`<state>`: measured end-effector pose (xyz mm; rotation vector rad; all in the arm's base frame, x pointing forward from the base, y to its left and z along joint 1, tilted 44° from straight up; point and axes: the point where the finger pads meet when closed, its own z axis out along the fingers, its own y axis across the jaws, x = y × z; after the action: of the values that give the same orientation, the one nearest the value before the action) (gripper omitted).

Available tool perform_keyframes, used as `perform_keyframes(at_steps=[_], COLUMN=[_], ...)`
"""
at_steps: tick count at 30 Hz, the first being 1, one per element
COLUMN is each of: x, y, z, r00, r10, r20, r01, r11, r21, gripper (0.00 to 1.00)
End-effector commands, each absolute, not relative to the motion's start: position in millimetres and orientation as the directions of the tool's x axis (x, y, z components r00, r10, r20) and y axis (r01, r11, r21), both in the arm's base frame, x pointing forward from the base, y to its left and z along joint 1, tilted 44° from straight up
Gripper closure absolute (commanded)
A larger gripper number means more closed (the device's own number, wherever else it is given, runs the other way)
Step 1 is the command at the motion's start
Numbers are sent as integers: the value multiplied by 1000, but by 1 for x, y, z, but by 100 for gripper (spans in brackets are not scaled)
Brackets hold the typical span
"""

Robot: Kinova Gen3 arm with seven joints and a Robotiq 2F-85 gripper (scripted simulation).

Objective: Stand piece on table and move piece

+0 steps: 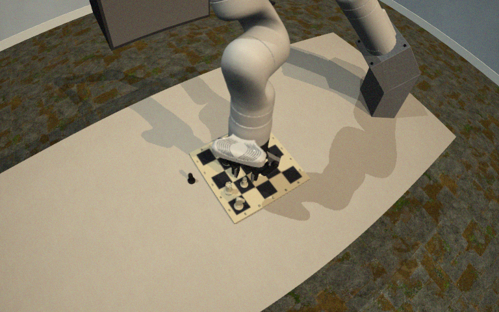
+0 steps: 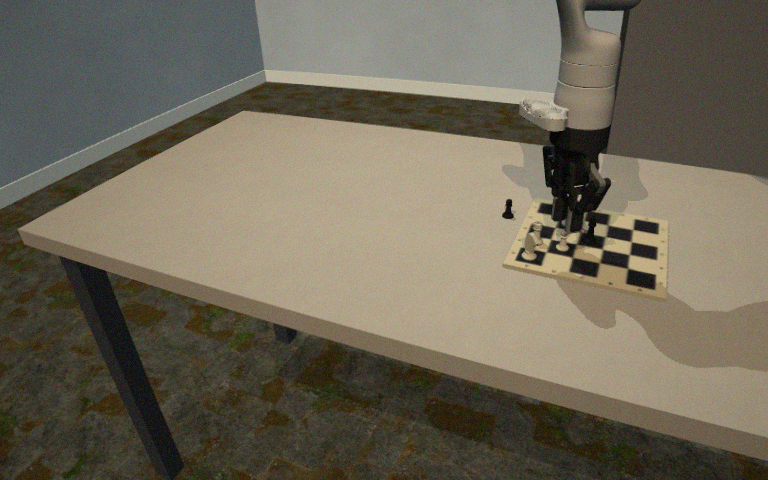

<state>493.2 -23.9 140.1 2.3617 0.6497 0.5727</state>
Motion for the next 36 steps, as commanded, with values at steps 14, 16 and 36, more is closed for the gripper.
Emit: perform_keyframes(at_steps=[14, 16, 36], x=[505, 507, 510], y=[-34, -36, -38], z=[124, 121, 117], r00=[786, 786, 786], r10=[572, 572, 572], r20=[234, 234, 234], r01=[306, 306, 306], r11=[-689, -689, -689], r21=[657, 657, 657], gripper=[66, 66, 66])
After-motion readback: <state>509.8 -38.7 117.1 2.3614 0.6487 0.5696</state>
